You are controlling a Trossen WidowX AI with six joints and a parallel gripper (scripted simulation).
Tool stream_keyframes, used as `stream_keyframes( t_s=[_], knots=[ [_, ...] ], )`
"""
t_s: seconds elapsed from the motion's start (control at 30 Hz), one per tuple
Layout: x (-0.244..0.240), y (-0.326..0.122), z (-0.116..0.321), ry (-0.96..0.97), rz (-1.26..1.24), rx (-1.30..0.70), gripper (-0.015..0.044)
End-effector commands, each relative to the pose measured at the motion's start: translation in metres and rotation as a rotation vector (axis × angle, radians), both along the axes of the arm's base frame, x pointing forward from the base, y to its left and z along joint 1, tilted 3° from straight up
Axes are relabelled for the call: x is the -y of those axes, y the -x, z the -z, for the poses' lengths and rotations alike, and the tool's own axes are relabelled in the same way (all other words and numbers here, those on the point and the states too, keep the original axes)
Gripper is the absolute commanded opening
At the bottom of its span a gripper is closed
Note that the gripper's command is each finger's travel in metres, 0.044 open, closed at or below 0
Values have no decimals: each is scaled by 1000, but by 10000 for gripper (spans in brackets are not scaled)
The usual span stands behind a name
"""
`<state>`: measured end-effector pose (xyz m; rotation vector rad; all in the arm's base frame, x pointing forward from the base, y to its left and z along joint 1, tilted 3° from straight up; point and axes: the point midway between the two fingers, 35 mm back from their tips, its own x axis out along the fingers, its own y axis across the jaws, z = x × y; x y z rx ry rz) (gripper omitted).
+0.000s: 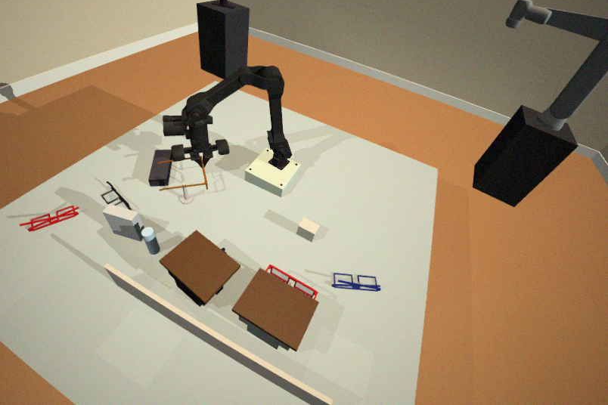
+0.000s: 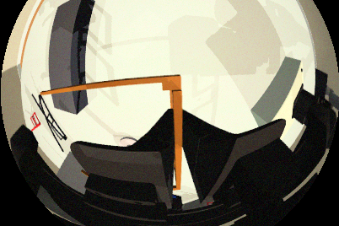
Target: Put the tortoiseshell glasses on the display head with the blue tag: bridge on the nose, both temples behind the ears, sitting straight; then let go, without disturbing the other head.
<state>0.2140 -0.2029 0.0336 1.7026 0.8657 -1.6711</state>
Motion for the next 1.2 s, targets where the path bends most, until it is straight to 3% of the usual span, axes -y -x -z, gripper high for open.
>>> stream_keyframes(
  t_s=[0.0,1.17],
  knots=[
    [3,2,-2,11,-3,2,0],
    [-3,-4,-11,10,-3,2,0]
  ],
)
